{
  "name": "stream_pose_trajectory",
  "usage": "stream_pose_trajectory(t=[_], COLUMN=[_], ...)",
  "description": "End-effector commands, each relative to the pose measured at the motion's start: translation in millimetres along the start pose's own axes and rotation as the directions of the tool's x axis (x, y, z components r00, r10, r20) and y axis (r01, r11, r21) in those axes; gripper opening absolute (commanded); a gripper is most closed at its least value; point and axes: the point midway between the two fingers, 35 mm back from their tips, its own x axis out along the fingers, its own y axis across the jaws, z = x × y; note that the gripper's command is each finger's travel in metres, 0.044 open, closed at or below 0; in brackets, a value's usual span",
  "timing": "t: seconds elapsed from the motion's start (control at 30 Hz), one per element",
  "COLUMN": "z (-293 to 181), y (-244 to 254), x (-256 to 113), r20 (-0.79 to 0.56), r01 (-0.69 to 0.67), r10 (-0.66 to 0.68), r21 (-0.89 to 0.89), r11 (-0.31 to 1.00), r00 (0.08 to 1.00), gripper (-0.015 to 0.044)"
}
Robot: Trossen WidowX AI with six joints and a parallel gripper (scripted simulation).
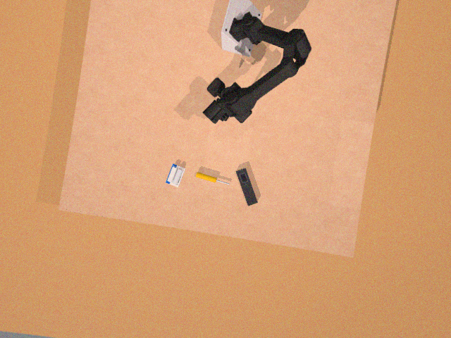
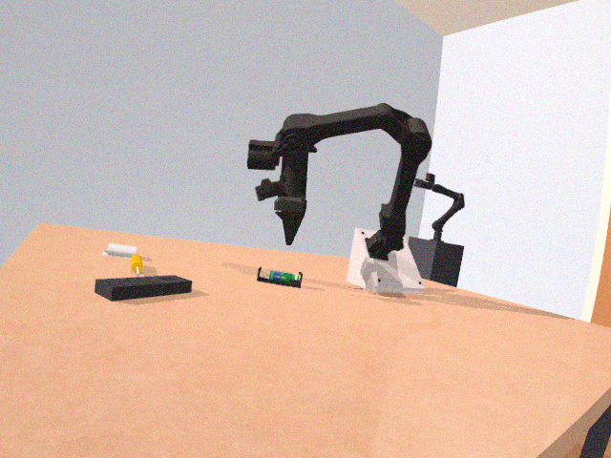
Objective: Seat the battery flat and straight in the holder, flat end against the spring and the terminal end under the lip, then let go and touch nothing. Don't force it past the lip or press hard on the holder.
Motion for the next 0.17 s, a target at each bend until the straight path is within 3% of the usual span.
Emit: stream_pose_trajectory(t=[0.0, 0.13], z=[-0.1, -0.1], y=[-0.6, -0.6], x=[-0.5, -0.5], r20=[0.0, 0.0], r01=[0.005, 0.005], r10=[-0.005, -0.005], r21=[-0.004, -0.004], r11=[1.0, 1.0], r00=[1.0, 1.0], gripper=[0.044, 0.044])
